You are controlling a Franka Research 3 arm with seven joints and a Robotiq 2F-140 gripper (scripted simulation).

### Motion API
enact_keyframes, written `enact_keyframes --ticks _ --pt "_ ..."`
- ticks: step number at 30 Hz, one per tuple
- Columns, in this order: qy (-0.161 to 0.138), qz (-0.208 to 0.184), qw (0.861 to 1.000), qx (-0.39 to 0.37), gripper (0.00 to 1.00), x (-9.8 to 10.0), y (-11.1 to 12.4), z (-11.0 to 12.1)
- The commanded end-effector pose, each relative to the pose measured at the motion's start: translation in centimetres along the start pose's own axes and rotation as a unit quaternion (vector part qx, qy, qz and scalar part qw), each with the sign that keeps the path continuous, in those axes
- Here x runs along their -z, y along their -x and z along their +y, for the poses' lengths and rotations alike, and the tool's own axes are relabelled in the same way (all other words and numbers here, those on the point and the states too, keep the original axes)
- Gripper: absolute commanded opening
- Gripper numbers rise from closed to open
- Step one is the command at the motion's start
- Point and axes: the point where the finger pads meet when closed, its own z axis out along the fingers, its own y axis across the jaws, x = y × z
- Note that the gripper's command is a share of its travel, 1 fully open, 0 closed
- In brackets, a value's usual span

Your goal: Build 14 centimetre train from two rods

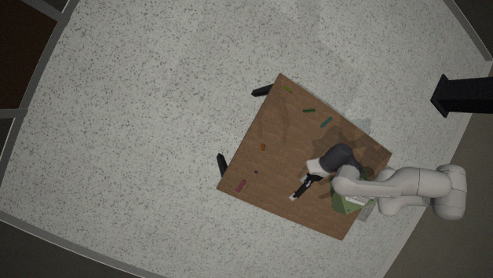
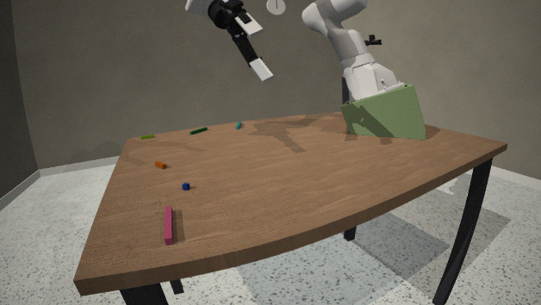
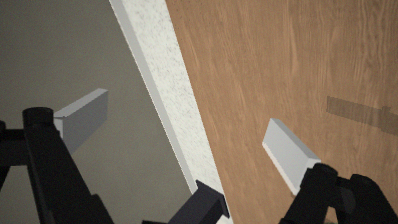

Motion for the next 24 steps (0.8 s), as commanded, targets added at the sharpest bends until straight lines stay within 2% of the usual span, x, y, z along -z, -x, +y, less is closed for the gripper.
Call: enact_keyframes --ticks 1,4,6,7,14,21,23,24 --pt "0.029 0.036 0.999 -0.028 1.0 1.2 -2.5 3.4" --pt "0.046 0.056 0.996 -0.041 1.0 2.2 -3.9 6.2" --pt "0.046 0.056 0.996 -0.041 1.0 2.2 -3.9 6.2" --pt "0.061 0.073 0.994 -0.052 1.0 3.2 -4.9 8.5" --pt "0.101 0.119 0.984 -0.082 1.0 6.0 -7.2 15.1" --pt "0.145 0.167 0.969 -0.112 1.0 9.3 -8.6 22.2" --pt "0.145 0.167 0.969 -0.112 1.0 9.3 -8.6 22.2" --pt "0.161 0.183 0.962 -0.122 1.0 10.6 -8.9 24.7"
